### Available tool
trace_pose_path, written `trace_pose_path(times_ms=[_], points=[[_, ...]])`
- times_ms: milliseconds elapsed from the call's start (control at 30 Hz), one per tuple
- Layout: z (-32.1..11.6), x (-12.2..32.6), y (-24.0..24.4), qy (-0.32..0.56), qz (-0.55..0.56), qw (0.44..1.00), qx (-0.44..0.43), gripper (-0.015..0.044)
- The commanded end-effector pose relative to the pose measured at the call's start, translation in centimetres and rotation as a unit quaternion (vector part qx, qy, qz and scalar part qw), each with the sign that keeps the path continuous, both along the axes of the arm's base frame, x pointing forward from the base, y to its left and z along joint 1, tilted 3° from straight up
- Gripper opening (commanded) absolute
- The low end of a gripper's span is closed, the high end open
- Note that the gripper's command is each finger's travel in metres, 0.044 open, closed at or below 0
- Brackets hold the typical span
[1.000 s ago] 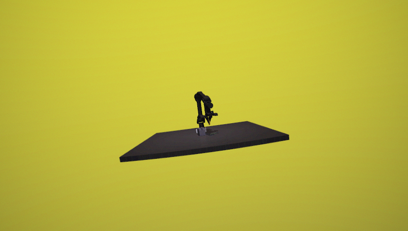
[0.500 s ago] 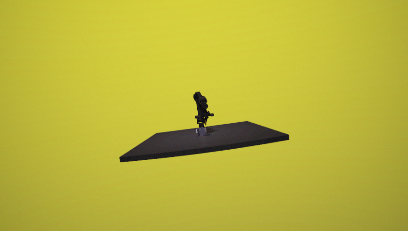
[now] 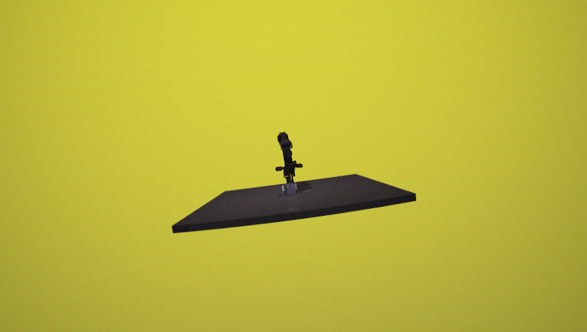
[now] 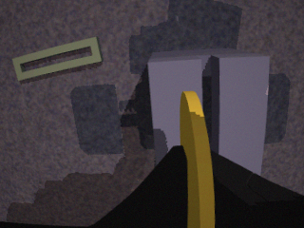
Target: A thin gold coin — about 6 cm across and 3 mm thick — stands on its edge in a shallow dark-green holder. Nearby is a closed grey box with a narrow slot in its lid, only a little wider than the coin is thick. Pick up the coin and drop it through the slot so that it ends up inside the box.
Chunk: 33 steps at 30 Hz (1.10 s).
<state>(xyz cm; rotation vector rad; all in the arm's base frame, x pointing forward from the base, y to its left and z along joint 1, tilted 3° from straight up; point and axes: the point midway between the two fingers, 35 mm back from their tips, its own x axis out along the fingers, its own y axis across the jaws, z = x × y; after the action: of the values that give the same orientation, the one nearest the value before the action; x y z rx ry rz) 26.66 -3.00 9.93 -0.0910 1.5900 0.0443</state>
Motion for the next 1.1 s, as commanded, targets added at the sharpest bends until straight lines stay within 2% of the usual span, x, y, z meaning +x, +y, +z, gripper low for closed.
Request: trace_pose_path(times_ms=[0,1067], points=[[0.03,-0.72,-1.01,-0.001,0.001,1.000,-0.004,0.0000],[0.06,-1.35,-1.85,0.001,0.002,1.000,-0.001,0.0004]])
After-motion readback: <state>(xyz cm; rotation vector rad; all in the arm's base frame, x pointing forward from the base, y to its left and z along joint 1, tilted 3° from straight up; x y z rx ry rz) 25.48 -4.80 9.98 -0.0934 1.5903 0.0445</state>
